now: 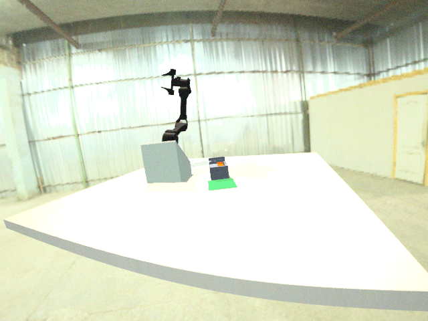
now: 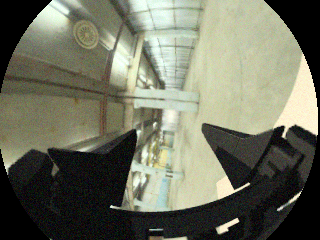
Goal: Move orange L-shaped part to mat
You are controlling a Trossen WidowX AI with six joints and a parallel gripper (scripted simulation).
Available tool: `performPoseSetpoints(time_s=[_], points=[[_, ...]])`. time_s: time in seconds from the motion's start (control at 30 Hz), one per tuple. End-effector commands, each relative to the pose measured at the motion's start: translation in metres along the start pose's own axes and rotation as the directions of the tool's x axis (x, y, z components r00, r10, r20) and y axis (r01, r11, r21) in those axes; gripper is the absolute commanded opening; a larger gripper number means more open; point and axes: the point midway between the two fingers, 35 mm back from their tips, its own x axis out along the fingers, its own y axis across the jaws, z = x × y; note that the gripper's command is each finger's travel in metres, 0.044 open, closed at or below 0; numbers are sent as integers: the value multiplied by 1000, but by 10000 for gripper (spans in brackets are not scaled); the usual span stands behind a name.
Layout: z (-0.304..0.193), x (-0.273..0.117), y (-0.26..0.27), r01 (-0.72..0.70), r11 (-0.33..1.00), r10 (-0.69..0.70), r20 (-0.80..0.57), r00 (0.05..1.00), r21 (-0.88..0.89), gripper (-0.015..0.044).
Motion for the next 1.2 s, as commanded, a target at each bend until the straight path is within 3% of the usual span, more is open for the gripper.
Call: performPoseSetpoints(time_s=[0.0,0.1,0.23,0.4,0.57,0.63,0.77,0.9,1.03,1.17], points=[[-3,0,6,-19,1000,19,3,1000,-21,374],[-25,-6,39,-147,979,149,5,989,-143,295],[-69,-31,97,-401,831,422,-31,906,-386,190],[-141,-82,151,-641,551,666,-181,724,-535,180],[-222,-157,177,-803,162,804,-395,444,-574,180],[-245,-194,176,-858,36,828,-466,313,-512,180],[-302,-260,160,-847,-290,775,-629,66,-446,180],[-351,-320,123,-762,-567,630,-760,-158,-312,180],[-390,-376,70,-618,-778,403,-843,-356,-111,180],[-416,-423,-1,-424,-896,108,-862,-496,132,180]])
